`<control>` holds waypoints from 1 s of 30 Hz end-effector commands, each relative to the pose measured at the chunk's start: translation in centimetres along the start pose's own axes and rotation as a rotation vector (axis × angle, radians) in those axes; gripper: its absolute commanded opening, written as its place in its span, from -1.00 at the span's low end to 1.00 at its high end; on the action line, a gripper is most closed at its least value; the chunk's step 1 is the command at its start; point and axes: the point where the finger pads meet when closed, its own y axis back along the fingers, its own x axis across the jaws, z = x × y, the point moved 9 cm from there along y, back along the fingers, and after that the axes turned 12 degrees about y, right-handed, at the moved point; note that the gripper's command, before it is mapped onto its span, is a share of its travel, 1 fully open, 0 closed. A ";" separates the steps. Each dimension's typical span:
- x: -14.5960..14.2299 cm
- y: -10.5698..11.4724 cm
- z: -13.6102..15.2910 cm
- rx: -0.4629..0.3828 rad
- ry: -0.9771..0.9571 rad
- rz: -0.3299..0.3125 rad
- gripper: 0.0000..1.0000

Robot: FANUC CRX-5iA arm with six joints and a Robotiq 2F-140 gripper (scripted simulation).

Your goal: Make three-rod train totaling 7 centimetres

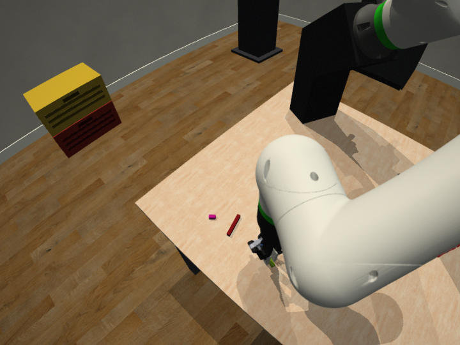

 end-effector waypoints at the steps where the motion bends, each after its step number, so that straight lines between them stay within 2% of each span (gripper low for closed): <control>1: 0.0 0.0 0.0 0.000 0.000 0.000 -0.80; 5: 0.0 0.0 0.0 0.000 0.000 0.000 -0.71; 20: 0.0 0.3 0.0 0.000 0.000 0.000 -0.71; 25: 0.0 1.8 0.0 0.000 0.000 0.000 -0.71; 30: 0.0 4.4 0.0 0.000 0.000 0.000 -0.71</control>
